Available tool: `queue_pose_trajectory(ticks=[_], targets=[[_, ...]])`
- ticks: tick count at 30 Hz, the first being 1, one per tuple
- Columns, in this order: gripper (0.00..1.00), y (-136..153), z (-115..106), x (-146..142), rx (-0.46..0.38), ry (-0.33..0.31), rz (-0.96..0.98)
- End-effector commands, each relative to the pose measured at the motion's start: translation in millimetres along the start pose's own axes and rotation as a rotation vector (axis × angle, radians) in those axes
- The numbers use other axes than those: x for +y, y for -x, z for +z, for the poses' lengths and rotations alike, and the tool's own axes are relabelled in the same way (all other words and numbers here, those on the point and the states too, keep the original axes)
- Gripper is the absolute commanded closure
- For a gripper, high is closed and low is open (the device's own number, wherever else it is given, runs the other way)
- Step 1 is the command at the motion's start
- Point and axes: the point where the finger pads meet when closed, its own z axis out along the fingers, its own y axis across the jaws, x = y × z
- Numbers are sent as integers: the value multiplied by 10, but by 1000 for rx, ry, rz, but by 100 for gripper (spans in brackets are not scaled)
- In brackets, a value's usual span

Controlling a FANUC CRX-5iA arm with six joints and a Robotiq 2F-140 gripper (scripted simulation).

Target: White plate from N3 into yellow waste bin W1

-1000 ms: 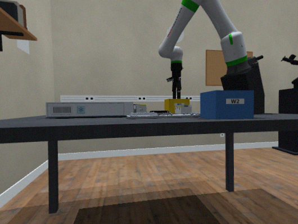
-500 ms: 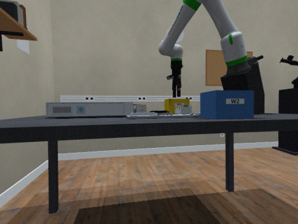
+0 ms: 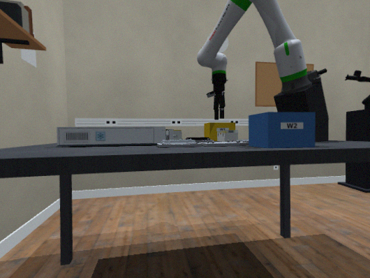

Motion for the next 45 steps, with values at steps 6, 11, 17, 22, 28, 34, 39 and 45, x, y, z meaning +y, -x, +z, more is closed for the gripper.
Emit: queue_pose_trajectory(ticks=[6,11,17,22,28,34,39,45], targets=[[30,-136,-100,-316,0,2,0],[30,-181,-132,-423,0,2,0],[30,-269,-195,-637,0,2,0],[30,-343,-248,-815,0,2,0],[30,-402,-290,-958,0,2,0],[30,-491,-353,-1173,0,2,0],[30,-565,-405,-1351,0,1,0],[30,-624,-447,-1494,0,1,0]])
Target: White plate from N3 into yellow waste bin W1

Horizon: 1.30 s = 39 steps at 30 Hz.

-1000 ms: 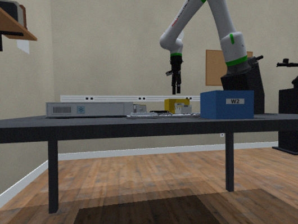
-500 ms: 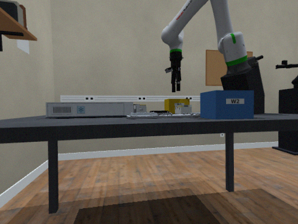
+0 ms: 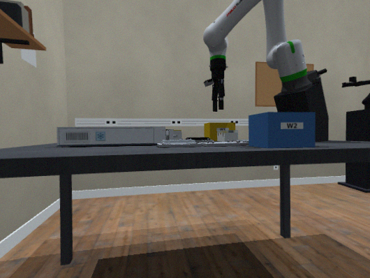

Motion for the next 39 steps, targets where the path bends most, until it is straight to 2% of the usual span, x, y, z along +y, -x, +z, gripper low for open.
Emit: queue_pose_trajectory(ticks=[1,39], targets=[[30,-60,-45,-130,0,4,0],[30,-563,-400,-1344,0,3,0]])
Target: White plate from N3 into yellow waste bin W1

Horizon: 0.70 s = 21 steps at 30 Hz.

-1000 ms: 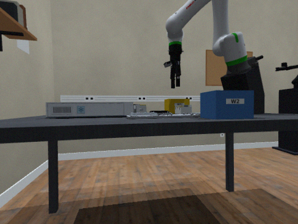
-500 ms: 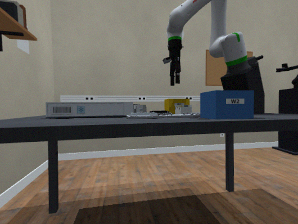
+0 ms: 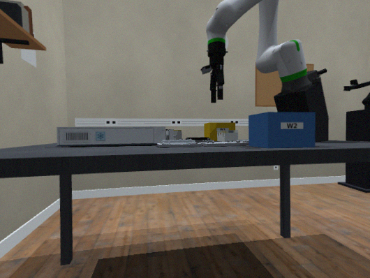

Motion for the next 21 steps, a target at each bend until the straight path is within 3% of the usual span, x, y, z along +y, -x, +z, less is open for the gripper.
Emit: queue_pose_trajectory(ticks=[1,11,21], targets=[[30,-70,-51,-156,1,4,0],[30,-188,-134,-441,1,4,0],[30,-188,-134,-441,1,4,0]])
